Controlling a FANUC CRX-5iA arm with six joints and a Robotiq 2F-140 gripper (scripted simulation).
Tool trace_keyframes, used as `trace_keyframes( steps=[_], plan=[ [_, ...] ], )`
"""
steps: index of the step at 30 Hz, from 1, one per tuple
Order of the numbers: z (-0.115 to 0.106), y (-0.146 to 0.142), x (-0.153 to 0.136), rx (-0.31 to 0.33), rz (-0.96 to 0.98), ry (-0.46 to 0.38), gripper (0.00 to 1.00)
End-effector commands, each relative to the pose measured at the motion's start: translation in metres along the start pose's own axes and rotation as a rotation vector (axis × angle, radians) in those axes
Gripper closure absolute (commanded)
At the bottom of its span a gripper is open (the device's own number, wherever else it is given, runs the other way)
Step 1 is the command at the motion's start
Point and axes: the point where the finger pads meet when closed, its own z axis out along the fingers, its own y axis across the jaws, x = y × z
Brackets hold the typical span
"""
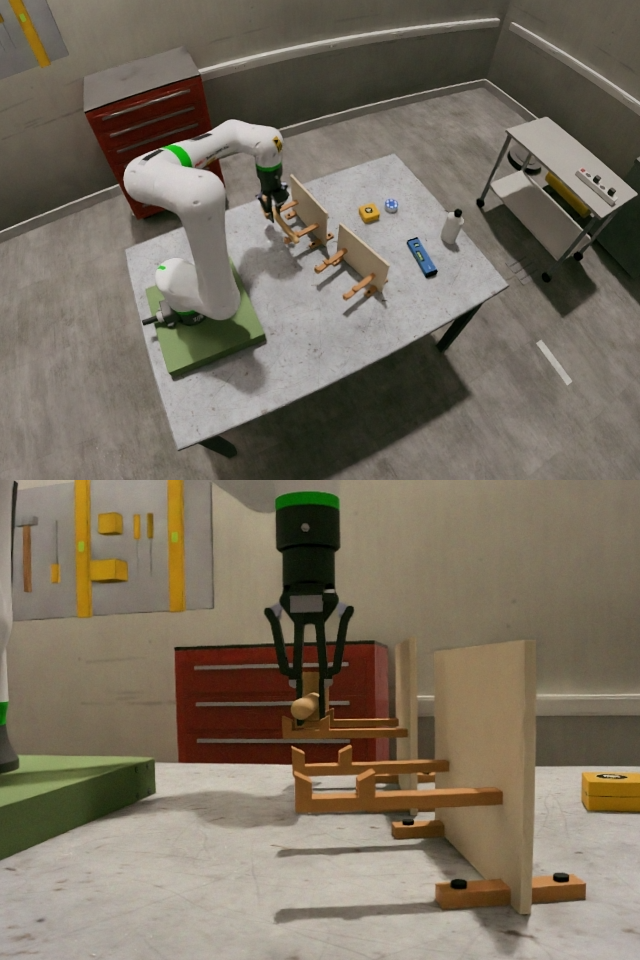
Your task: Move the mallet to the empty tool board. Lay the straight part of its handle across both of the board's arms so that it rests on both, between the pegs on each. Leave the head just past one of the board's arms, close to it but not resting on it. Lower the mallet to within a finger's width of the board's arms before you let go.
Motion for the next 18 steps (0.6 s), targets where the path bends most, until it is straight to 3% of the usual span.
trace_keyframes(
  steps=[1, 18],
  plan=[
    [0.001, -0.001, 0.0, 0.002, 0.0, 0.0, 0.9],
    [0.015, -0.002, -0.001, 0.002, 0.0, 0.0, 0.9]
  ],
)
